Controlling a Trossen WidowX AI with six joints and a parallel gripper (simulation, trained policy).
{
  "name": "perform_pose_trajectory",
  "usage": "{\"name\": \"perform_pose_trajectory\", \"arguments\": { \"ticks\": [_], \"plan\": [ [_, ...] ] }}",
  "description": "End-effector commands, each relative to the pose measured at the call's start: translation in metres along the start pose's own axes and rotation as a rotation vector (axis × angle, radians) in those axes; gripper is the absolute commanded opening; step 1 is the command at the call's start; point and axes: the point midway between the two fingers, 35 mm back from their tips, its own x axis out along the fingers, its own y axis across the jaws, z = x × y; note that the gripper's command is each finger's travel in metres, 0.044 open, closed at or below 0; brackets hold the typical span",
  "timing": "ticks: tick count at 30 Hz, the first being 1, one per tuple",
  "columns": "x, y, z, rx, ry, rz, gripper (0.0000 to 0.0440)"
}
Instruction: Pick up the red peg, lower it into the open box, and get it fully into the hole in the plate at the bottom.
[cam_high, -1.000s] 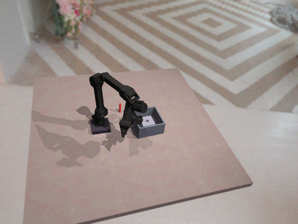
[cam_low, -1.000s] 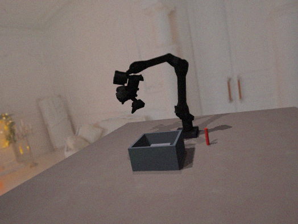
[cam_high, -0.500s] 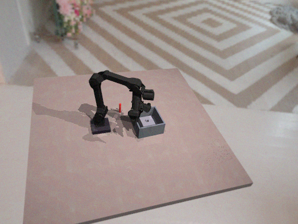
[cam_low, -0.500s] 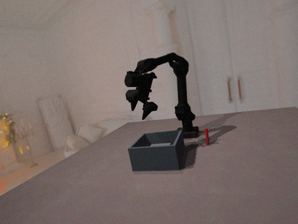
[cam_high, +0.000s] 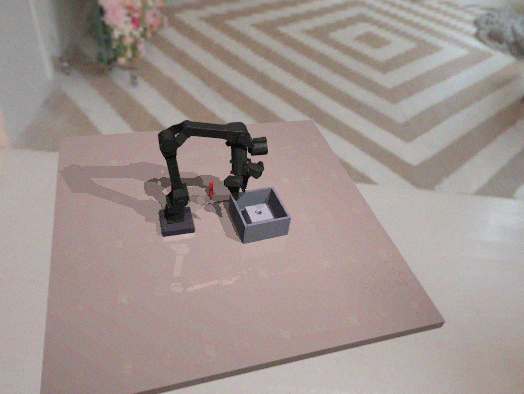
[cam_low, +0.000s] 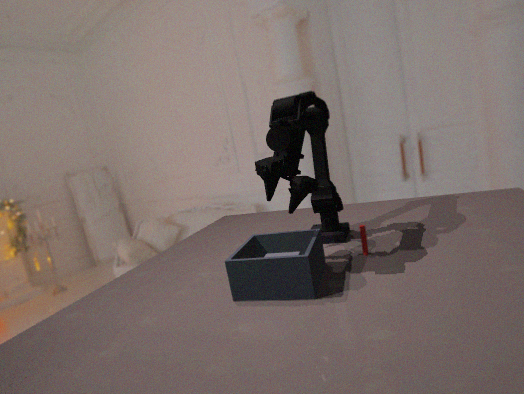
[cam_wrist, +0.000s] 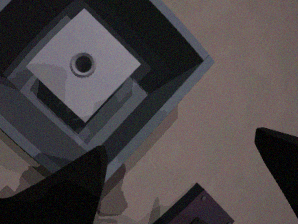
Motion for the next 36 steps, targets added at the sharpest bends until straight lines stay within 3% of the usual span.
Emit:
{"name": "perform_pose_trajectory", "arguments": {
  "ticks": [1, 19, 36],
  "plan": [
    [-0.005, 0.018, -0.012, 0.017, 0.017, 0.027, 0.044],
    [-0.013, 0.102, -0.107, 0.126, 0.141, 0.085, 0.044],
    [0.035, 0.149, -0.162, 0.154, 0.113, 0.127, 0.044]
  ]
}}
